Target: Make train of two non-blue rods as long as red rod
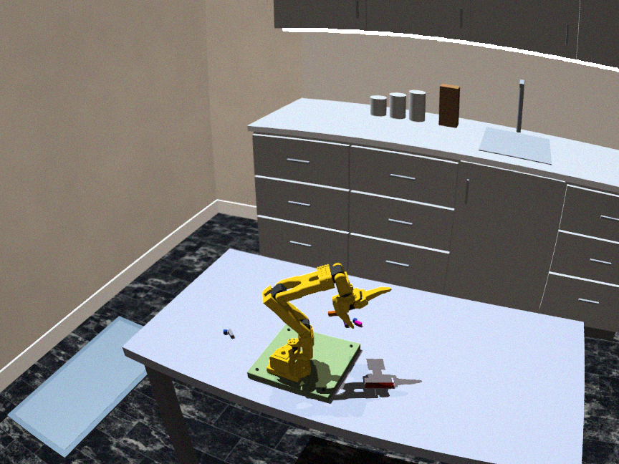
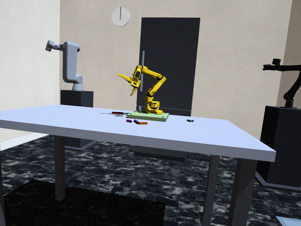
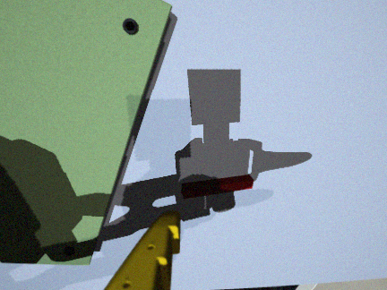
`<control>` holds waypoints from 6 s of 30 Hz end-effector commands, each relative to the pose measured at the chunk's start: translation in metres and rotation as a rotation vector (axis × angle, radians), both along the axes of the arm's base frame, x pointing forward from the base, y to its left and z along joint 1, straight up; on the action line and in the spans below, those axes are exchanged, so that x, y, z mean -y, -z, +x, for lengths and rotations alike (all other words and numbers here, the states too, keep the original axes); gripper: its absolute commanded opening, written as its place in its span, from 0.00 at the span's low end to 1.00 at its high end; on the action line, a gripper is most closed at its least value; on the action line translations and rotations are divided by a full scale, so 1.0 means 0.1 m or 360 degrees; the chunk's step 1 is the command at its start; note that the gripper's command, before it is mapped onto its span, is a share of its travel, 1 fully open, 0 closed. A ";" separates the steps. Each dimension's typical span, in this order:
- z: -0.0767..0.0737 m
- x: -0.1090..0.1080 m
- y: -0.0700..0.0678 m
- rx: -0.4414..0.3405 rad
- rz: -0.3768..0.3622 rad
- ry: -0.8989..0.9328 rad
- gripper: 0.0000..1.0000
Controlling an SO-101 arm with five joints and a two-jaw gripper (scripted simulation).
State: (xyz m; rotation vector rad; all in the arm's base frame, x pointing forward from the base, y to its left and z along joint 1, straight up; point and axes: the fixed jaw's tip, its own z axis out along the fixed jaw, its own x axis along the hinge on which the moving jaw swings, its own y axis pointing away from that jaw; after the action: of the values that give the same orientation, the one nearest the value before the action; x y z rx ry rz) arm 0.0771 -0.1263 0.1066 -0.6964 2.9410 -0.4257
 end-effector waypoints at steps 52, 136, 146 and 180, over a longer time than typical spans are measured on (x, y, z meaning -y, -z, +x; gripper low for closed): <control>-0.14 0.01 -0.10 -0.0003 -0.0033 0.0064 1.00; 0.65 -1.22 -0.10 0.0015 -0.0032 -0.1653 1.00; 0.65 -1.25 -0.10 0.0015 -0.0031 -0.1686 1.00; 0.67 -1.27 -0.08 0.0005 -0.0013 -0.1674 1.00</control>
State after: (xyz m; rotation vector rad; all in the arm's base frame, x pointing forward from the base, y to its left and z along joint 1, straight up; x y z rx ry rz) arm 0.1413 -0.0001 0.1139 -2.0134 2.1096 -0.2978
